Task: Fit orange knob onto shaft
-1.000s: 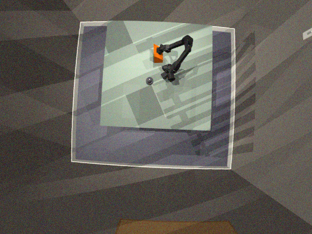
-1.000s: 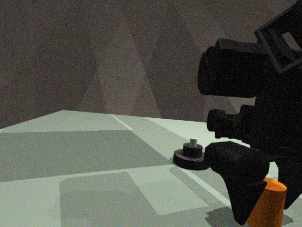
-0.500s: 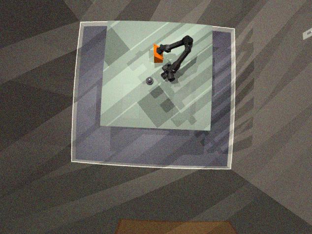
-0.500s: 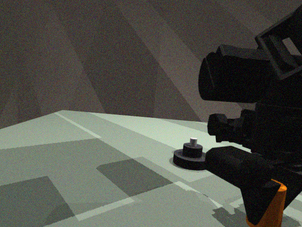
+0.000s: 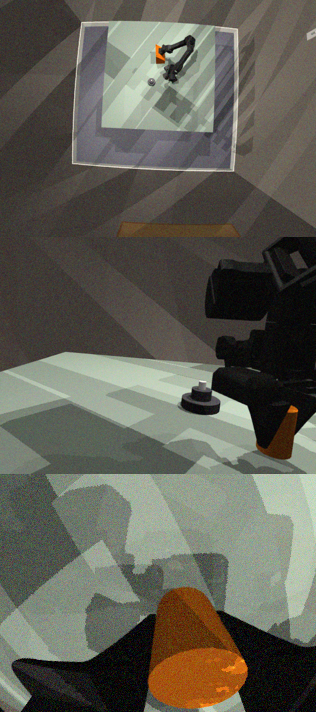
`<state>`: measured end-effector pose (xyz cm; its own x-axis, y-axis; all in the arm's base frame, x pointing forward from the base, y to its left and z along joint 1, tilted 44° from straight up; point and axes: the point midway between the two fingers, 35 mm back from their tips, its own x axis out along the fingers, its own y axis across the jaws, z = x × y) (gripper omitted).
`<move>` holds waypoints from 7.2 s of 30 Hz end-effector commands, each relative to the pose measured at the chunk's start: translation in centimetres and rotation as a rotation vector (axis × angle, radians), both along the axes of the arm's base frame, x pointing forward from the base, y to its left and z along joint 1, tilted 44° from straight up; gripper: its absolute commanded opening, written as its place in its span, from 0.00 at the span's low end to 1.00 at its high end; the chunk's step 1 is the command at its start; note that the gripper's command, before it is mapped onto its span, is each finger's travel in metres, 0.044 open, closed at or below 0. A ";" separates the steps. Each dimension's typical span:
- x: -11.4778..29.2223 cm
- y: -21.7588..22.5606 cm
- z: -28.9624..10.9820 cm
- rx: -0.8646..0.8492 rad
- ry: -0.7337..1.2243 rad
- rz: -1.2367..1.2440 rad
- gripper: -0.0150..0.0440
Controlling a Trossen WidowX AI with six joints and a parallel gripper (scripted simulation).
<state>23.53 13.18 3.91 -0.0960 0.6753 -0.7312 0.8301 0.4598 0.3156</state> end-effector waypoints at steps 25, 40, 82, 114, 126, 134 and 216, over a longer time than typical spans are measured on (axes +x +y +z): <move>0.7 -7.8 8.2 0.043 -0.045 -0.044 0.25; 1.3 -10.8 9.7 0.228 -0.236 -0.251 0.25; 2.4 -15.8 11.9 0.551 -0.584 -0.622 0.25; 2.1 -16.2 11.7 0.560 -0.598 -0.637 0.25; 2.1 -16.1 11.6 0.561 -0.599 -0.638 0.25; 2.3 -14.9 11.1 0.525 -0.555 -0.591 0.25; 4.0 0.8 -3.5 0.007 -0.017 0.007 0.57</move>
